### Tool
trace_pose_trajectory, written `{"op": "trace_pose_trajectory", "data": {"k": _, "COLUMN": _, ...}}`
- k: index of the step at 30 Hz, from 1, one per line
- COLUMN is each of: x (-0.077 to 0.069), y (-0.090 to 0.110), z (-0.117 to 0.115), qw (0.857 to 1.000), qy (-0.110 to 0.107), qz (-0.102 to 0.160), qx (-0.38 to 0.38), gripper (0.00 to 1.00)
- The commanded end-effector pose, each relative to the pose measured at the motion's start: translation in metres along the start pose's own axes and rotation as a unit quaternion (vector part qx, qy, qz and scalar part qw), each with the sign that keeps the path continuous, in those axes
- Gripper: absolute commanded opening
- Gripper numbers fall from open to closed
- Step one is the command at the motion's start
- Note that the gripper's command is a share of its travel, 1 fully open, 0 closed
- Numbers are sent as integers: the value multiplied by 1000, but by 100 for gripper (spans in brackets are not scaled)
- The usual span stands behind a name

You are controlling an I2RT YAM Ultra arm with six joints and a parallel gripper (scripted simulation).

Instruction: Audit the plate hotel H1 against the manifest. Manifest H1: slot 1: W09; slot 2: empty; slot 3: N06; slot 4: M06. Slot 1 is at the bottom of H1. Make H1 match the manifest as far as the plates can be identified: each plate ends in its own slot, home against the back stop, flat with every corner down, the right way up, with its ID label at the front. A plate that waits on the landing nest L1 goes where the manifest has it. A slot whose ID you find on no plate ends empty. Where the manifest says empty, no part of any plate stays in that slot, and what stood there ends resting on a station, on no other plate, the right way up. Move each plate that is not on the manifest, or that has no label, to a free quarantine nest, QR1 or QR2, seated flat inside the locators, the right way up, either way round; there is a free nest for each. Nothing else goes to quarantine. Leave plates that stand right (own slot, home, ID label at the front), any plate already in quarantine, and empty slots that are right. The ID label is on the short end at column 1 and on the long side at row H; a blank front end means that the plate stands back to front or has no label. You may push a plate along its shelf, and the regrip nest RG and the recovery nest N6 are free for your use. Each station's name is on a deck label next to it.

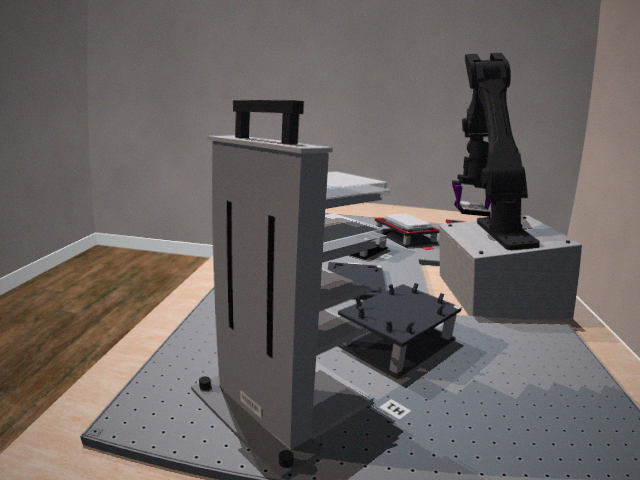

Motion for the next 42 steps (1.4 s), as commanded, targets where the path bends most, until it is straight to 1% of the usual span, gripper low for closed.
{"op": "trace_pose_trajectory", "data": {"k": 1, "x": -3, "y": -5, "z": -1, "qw": 1000, "qy": 3, "qz": -11, "qx": 0, "gripper": 86}}
{"op": "trace_pose_trajectory", "data": {"k": 42, "x": 21, "y": -5, "z": -1, "qw": 1000, "qy": 3, "qz": -11, "qx": 0, "gripper": 86}}
Point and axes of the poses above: the point where the finger pads meet when closed, its own x axis out along the fingers, its own z axis across the jaws, y = z × x, the point moved 2 cm from there along -x, back along the fingers, and after that the axes turned 12 degrees about -x, right-handed, at the moved point
